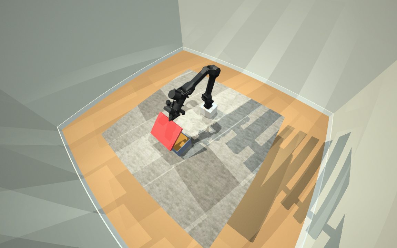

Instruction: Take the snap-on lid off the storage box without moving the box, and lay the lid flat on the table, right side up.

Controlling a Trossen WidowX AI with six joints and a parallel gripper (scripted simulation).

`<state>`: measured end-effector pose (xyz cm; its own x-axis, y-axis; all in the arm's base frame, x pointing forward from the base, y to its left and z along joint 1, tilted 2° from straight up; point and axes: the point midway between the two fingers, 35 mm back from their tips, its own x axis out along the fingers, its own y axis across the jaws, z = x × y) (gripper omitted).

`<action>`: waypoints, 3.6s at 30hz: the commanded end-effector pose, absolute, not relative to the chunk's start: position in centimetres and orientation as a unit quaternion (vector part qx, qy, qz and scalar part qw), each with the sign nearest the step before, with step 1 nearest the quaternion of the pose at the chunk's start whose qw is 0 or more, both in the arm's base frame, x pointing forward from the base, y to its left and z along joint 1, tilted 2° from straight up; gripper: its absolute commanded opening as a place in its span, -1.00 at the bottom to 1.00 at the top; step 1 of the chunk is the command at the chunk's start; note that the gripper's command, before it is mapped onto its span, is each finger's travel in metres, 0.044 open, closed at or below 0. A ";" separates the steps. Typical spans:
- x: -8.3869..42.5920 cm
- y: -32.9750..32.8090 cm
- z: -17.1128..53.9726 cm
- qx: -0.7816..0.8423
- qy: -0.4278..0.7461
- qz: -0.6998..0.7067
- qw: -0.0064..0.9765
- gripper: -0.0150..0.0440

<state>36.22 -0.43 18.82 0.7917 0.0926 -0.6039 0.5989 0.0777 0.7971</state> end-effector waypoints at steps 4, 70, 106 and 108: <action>36.3 -1.9 19.0 0.652 0.264 -0.181 0.687 -0.49; 36.2 -15.1 19.1 0.648 0.263 -0.183 0.691 -0.49; 36.1 -22.3 19.3 0.645 0.263 -0.184 0.693 -0.49; 36.1 -22.7 19.3 0.645 0.263 -0.184 0.694 -0.49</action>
